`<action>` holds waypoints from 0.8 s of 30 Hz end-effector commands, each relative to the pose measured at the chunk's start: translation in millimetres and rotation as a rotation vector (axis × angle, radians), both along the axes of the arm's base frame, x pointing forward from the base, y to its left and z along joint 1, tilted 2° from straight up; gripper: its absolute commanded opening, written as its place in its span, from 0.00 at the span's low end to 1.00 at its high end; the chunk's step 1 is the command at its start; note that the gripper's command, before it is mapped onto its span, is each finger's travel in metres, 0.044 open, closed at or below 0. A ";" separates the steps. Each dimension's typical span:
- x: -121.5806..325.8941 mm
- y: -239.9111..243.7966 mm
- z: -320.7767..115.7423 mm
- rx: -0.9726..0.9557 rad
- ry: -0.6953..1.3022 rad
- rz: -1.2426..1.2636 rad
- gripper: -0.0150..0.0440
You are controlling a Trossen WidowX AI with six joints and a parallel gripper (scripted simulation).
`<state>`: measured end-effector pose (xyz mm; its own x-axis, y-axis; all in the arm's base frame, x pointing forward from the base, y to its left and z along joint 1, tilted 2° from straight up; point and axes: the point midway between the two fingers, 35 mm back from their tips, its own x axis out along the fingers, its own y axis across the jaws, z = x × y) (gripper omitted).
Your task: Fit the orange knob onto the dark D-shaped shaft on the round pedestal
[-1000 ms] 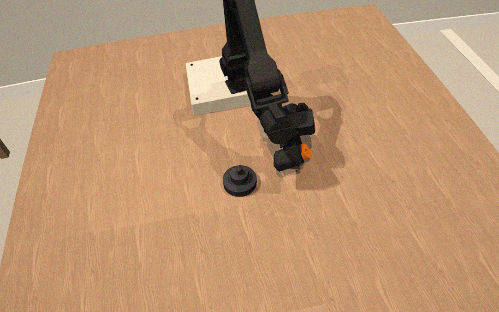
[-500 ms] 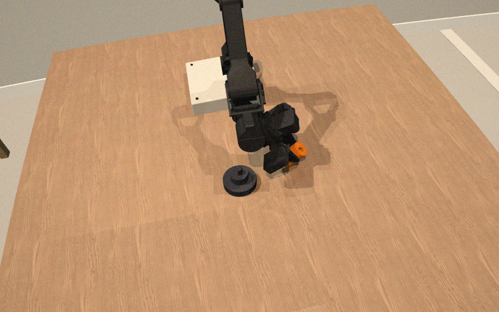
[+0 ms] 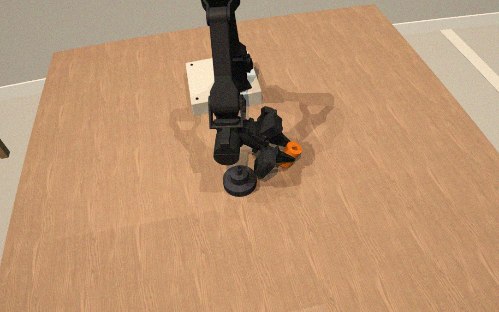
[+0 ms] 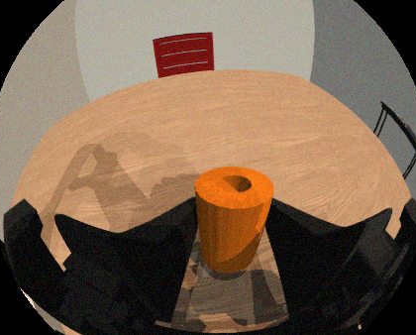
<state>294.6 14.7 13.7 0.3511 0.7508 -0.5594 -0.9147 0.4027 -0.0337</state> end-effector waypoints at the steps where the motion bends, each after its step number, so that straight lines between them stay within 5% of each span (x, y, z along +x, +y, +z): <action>1: -1.9 -1.5 -1.2 0.035 -0.011 0.001 0.56; 5: -2.1 -2.3 0.0 0.007 0.000 -0.001 0.56; 8: -1.4 -1.3 -0.3 0.016 -0.002 -0.001 0.69; 24: -1.4 -1.3 -0.3 0.016 -0.002 -0.001 0.69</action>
<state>293.0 13.4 13.4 0.3527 0.7585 -0.5479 -0.9142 0.4043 -0.0287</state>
